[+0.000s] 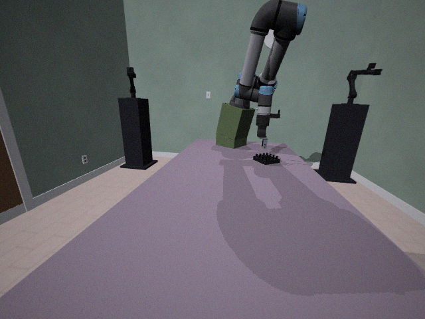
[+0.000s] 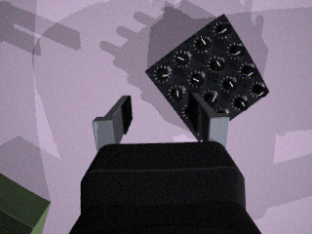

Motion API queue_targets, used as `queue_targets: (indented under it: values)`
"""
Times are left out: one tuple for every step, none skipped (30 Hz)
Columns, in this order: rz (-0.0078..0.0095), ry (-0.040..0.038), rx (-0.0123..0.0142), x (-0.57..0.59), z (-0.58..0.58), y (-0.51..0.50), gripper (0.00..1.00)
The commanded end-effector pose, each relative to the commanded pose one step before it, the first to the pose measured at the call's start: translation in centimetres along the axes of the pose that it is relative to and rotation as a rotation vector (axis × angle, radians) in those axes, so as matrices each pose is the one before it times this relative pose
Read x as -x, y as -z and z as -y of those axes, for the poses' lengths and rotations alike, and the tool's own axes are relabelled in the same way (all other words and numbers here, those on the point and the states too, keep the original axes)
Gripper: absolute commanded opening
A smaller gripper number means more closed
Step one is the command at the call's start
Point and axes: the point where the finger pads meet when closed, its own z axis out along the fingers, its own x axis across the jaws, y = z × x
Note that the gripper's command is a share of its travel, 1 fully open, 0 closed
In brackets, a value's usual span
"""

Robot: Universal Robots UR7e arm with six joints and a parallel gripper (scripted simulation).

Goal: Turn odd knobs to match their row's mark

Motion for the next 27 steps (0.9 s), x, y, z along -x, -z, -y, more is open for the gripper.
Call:
queue_targets:
  values:
    - [0.00253,0.15634,-0.00453,0.145,0.352,0.094,1.00]
    - [0.00001,0.03366,0.00001,0.030,0.074,0.016,1.00]
    - [0.00001,0.03485,0.00001,0.029,0.075,0.017,1.00]
    - [0.00001,0.03464,0.00001,0.026,0.073,0.017,1.00]
    - [0.00001,0.03451,0.00001,0.024,0.071,0.017,1.00]
    - [0.00001,0.03451,0.00001,0.021,0.069,0.018,1.00]
    - [0.00001,0.03452,0.00001,0.019,0.067,0.018,1.00]
    - [0.00000,0.03452,0.00001,0.017,0.065,0.019,1.00]
    - [0.00000,0.03451,0.00000,0.014,0.063,0.019,1.00]
    - [0.00000,0.03452,0.00000,0.012,0.061,0.020,1.00]
    - [0.00000,0.03452,0.00000,0.010,0.059,0.020,1.00]
    - [0.00000,0.03452,0.00000,0.008,0.057,0.020,1.00]
    - [0.00000,0.00000,0.00000,0.000,0.000,0.000,1.00]
    - [0.00000,0.00000,0.00000,0.000,0.000,0.000,1.00]
    - [0.00000,0.04869,0.00000,0.008,0.076,0.029,1.00]
    - [-0.00001,0.04878,0.00000,0.004,0.072,0.030,1.00]
    - [-0.00001,0.04108,0.00000,0.001,0.057,0.026,1.00]
    - [-0.00001,0.03075,0.00000,-0.001,0.040,0.020,1.00]
    - [-0.00001,0.03462,0.00000,-0.003,0.043,0.023,1.00]
    - [-0.00001,0.03492,0.00000,-0.005,0.040,0.023,1.00]
    - [-0.00001,0.03458,0.00000,-0.006,0.037,0.024,1.00]
    - [-0.00001,0.03453,0.00000,-0.007,0.034,0.024,1.00]
    - [-0.00002,0.03455,0.00000,-0.009,0.032,0.024,1.00]
    - [-0.00002,0.03455,0.00000,-0.010,0.029,0.025,1.00]
    - [-0.00002,0.03455,0.00000,-0.011,0.026,0.025,1.00]
    - [-0.00002,0.03455,0.00000,-0.012,0.023,0.026,1.00]
    - [-0.00002,0.03455,0.00000,-0.013,0.020,0.026,1.00]
